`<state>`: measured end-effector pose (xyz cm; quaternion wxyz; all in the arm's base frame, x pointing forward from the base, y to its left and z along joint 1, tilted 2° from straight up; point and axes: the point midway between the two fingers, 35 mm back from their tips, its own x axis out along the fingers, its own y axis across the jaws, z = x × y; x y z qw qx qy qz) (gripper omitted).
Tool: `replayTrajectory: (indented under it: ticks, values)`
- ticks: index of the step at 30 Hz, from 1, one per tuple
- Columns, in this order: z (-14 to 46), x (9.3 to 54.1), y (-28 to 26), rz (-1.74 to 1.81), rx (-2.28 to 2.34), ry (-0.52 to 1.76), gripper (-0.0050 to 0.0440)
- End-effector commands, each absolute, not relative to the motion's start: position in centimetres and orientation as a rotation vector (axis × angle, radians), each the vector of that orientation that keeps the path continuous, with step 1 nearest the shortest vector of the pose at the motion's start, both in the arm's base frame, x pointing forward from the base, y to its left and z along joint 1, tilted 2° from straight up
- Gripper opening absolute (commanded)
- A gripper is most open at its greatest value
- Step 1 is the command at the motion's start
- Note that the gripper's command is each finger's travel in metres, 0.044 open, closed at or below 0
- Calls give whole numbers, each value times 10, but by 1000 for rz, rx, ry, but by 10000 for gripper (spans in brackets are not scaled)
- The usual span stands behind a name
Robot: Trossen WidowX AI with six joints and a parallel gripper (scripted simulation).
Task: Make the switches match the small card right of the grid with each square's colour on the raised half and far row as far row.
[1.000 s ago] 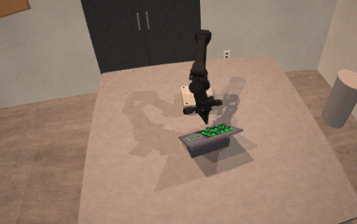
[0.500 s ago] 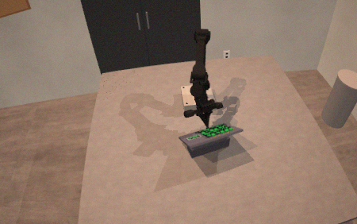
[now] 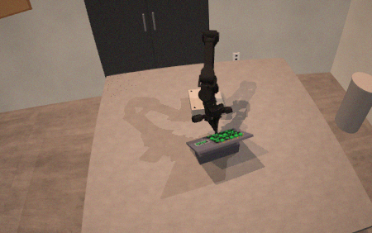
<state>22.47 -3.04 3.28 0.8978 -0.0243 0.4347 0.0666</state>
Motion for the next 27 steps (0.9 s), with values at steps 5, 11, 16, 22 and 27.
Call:
replayTrajectory:
  ticks: [5, 11, 16, 22, 27]
  values:
    - [32, 225, -31, 136, -49, 901, 0]
    - [32, 225, -30, 136, -49, 901, 0]
    - [31, 226, -30, 136, -49, 901, 0]
    - [30, 226, -30, 136, -49, 901, 0]
    - [30, 226, -30, 136, -49, 901, 0]
